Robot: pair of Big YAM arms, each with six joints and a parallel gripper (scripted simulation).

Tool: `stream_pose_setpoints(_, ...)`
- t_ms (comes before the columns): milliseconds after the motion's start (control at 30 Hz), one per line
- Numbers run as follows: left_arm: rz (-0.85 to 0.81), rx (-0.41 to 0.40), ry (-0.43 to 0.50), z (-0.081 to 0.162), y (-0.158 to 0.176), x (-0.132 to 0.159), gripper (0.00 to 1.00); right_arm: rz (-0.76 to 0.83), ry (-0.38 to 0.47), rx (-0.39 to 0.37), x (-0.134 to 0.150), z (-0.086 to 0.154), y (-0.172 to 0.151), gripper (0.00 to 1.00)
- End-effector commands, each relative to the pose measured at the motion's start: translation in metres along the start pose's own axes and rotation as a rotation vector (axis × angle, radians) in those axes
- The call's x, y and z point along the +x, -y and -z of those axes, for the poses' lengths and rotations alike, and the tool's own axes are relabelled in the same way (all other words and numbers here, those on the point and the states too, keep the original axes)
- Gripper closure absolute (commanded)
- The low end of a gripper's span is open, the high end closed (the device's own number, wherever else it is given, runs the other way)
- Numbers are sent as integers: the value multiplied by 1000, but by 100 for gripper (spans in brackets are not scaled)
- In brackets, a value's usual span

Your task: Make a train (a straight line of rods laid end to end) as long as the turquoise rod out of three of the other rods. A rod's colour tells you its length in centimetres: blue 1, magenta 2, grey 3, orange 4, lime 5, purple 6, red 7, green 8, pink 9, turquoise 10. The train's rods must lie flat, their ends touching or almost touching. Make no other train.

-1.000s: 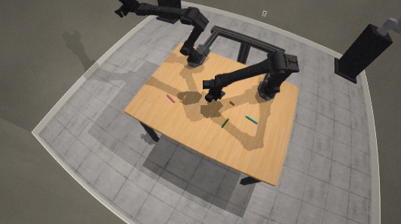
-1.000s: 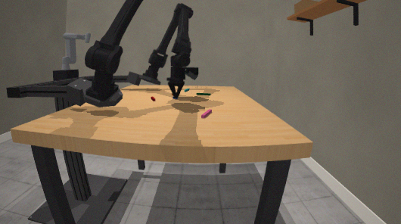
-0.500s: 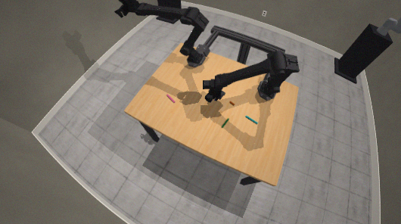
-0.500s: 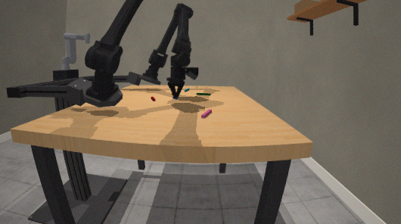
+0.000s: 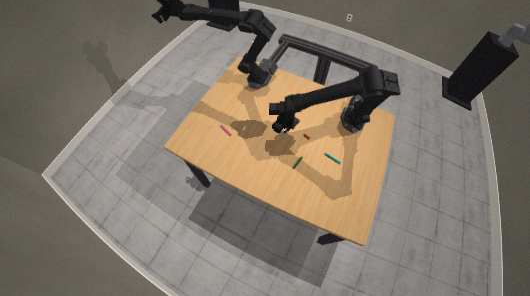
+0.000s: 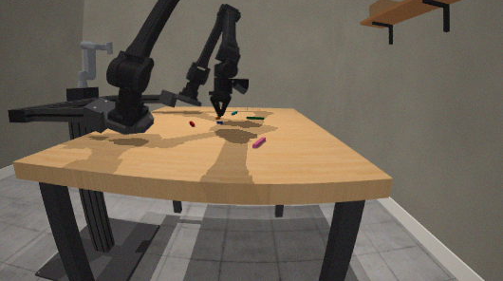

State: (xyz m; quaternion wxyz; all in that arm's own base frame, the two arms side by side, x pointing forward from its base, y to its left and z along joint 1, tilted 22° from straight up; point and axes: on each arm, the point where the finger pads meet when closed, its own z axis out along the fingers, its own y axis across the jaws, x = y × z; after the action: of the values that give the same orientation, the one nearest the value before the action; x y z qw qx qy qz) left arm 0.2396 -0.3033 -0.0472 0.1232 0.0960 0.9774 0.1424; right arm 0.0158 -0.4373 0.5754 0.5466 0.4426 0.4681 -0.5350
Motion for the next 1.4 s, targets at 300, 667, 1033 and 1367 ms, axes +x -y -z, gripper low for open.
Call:
stream_pose_setpoints(300,16,45,36,72,21,-14,77,-12,87,23,-46,-3,10,0)
stream_pose_setpoints(667,21,53,41,82,21,-16,0,-12,87,23,-46,-3,10,0)
stream_pose_setpoints(1033,17,48,38,80,20,-15,0,-12,87,23,-46,-3,10,0)
stream_pose_setpoints(1367,17,48,38,80,20,-15,0,-12,87,23,-46,-3,10,0)
